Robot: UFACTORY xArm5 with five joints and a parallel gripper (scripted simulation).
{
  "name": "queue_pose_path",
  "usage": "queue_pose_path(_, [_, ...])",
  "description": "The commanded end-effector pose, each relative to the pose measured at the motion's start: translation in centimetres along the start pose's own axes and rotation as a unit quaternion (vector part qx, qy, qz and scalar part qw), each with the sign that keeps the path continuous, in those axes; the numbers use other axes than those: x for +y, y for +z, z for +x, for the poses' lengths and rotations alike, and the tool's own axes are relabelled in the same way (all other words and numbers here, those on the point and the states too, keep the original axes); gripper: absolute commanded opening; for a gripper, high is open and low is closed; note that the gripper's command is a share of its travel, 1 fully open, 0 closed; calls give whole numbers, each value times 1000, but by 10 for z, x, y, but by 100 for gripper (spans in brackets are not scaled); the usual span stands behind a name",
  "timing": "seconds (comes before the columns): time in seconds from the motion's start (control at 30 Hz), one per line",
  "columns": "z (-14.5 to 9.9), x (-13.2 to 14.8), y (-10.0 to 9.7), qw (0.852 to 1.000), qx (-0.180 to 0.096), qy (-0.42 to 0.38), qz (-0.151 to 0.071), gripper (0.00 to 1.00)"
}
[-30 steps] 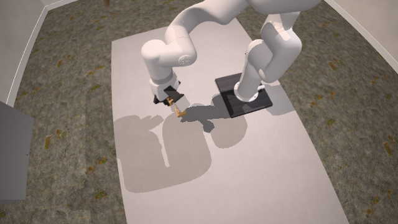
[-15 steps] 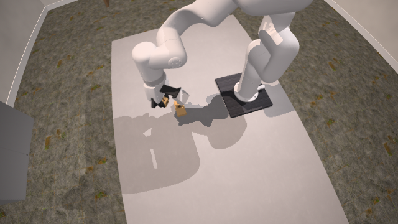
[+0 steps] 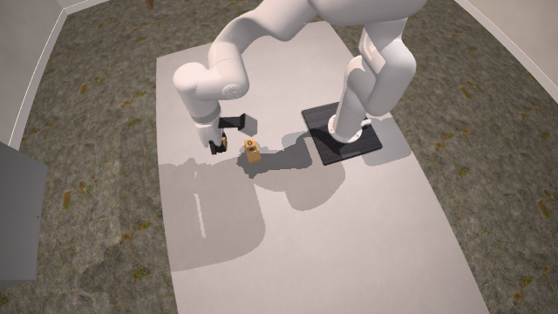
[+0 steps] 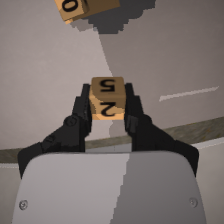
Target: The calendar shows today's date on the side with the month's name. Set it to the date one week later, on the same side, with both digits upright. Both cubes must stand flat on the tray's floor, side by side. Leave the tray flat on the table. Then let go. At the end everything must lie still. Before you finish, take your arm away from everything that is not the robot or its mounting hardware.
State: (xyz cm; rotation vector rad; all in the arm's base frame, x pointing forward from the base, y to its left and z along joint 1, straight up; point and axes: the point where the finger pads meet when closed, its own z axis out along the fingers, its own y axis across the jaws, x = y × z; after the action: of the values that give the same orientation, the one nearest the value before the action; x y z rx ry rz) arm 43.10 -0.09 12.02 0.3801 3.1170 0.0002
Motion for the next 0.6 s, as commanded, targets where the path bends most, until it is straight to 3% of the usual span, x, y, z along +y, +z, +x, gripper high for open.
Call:
queue_pose_path(0.0, [-13,1,1,996,0,-87,0,29])
queue_pose_path(0.57, [-17,1,3,993,0,-116,0,29])
